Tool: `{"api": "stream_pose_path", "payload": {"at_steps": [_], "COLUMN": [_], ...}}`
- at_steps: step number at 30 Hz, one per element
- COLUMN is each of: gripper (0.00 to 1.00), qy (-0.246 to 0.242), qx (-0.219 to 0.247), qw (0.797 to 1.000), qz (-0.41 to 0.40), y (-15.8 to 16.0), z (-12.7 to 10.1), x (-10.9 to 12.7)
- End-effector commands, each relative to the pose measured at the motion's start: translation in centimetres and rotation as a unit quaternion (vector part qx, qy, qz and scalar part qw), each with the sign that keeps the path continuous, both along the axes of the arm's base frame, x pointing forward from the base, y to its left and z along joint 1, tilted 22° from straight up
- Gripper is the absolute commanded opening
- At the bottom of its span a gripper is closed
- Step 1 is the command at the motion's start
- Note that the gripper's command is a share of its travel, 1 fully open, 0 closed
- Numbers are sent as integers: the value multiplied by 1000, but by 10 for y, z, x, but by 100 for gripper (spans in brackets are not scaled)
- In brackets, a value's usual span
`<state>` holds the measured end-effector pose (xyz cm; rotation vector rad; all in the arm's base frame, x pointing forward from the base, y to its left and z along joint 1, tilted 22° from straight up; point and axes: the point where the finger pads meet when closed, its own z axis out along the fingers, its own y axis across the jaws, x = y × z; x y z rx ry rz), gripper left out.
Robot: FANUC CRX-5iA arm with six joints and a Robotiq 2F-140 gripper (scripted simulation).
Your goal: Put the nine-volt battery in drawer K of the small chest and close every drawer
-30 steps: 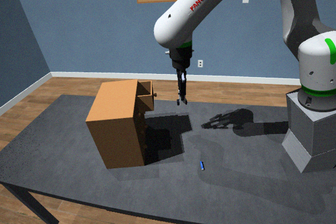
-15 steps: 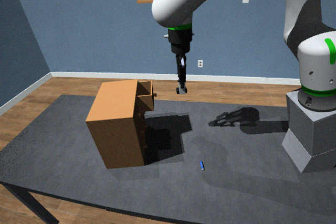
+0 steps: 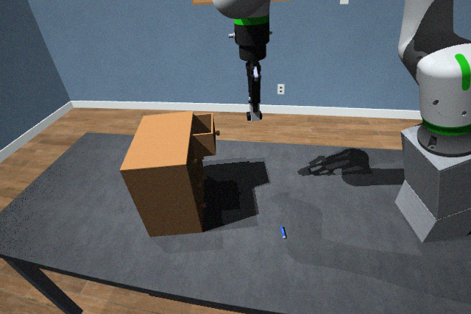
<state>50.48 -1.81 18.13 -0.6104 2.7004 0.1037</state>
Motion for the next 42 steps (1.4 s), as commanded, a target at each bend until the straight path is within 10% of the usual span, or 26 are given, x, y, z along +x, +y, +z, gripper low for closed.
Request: {"api": "stream_pose_path", "payload": {"at_steps": [1,18,30,42], "gripper": [14,14,14,14], "qy": [0,-23,-204,-387], "qx": [0,10,100,172], "qw": [1000,1000,974,906], "qz": [0,0,4,-8], "y": [-1,-1,-2,-6], "z": [4,6,-4,-9], "x": [-1,-2,-9,-13]}}
